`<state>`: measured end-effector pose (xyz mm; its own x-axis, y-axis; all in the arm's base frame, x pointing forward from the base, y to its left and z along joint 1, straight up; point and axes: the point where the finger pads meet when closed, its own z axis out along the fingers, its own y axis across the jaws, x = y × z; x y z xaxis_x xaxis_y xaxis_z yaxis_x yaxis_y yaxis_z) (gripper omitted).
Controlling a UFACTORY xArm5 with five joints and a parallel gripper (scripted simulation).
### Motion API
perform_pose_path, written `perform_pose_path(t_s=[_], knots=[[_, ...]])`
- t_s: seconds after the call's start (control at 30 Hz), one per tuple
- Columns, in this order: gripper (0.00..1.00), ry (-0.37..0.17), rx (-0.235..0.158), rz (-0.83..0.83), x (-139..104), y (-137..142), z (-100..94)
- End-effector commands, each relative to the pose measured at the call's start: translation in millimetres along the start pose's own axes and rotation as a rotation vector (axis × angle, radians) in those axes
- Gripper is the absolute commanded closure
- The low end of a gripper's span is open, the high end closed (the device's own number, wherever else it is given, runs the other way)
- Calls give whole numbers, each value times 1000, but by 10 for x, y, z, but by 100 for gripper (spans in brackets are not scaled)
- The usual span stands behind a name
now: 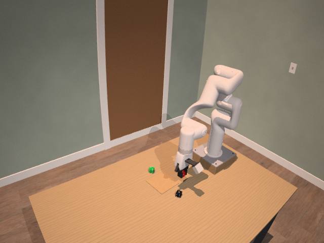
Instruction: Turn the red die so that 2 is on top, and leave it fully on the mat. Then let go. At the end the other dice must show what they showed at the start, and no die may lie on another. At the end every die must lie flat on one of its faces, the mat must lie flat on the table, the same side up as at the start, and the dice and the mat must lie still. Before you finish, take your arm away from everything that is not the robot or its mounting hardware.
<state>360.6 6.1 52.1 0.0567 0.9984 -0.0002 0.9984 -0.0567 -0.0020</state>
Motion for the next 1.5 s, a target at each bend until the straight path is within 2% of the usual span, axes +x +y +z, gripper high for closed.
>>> perform_pose_path(t_s=[0.0,0.17,0.23,0.3,0.73,0.83,0.9,1.07,1.3,1.4,1.47], knots=[[73,0,-1,174,-88,78,-4],[73,0,-1,340,-180,138,1],[73,0,-1,340,-180,138,1],[73,0,-1,464,-252,181,6],[73,1,-1,887,-505,317,25],[73,1,-1,889,-506,318,25],[73,1,-1,1030,-595,359,33],[73,1,-1,1155,-675,394,41],[73,1,-1,1417,-846,460,58],[73,1,-1,1443,-864,467,60],[73,1,-1,1551,-937,491,68]])
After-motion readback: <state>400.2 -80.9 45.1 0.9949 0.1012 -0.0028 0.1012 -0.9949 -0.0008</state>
